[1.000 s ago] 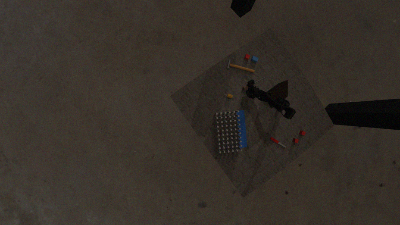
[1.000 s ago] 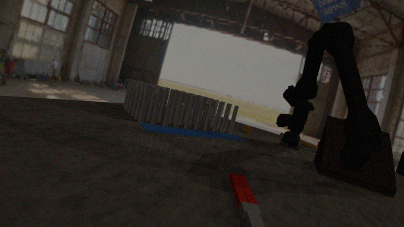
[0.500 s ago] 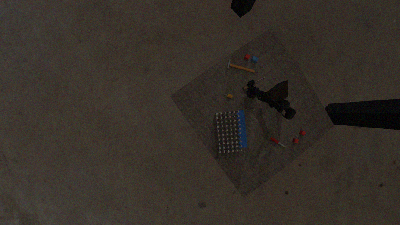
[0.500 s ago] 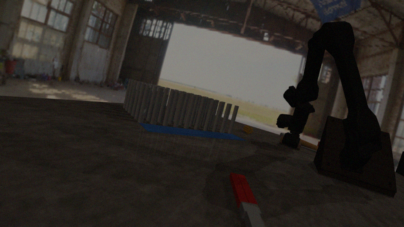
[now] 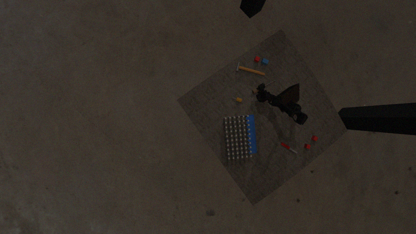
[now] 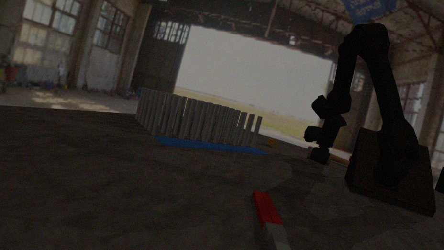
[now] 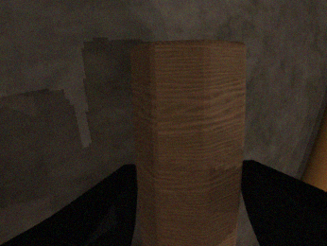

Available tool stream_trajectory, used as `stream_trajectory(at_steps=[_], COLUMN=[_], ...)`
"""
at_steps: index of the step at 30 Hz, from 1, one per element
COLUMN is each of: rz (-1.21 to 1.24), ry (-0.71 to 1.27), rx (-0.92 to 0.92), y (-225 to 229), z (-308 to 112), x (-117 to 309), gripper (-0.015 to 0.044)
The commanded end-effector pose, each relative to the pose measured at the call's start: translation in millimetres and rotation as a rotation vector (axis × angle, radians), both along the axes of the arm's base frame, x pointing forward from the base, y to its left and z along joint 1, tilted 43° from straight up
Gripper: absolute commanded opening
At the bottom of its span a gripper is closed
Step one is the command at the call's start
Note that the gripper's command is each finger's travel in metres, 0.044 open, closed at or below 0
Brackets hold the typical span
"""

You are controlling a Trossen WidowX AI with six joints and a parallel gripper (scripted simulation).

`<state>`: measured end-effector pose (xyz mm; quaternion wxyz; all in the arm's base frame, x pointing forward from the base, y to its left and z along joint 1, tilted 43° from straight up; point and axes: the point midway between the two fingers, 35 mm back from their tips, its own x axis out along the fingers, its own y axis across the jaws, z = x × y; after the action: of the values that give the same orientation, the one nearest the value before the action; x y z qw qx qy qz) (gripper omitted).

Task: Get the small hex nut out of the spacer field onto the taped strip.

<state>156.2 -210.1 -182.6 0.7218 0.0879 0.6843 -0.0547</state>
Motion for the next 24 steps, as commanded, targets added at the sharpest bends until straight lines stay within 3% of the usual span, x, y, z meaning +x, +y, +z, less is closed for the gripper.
stream_trajectory(at_steps=[1,17,24], rz=[0.000,0.000,-0.014], ry=[0.000,0.000,0.017], rx=[0.000,0.000,-0.041], y=[0,0,-57], z=[0,0,52], x=[0,0,-9], gripper=[0.0026,0.0440,0.0440])
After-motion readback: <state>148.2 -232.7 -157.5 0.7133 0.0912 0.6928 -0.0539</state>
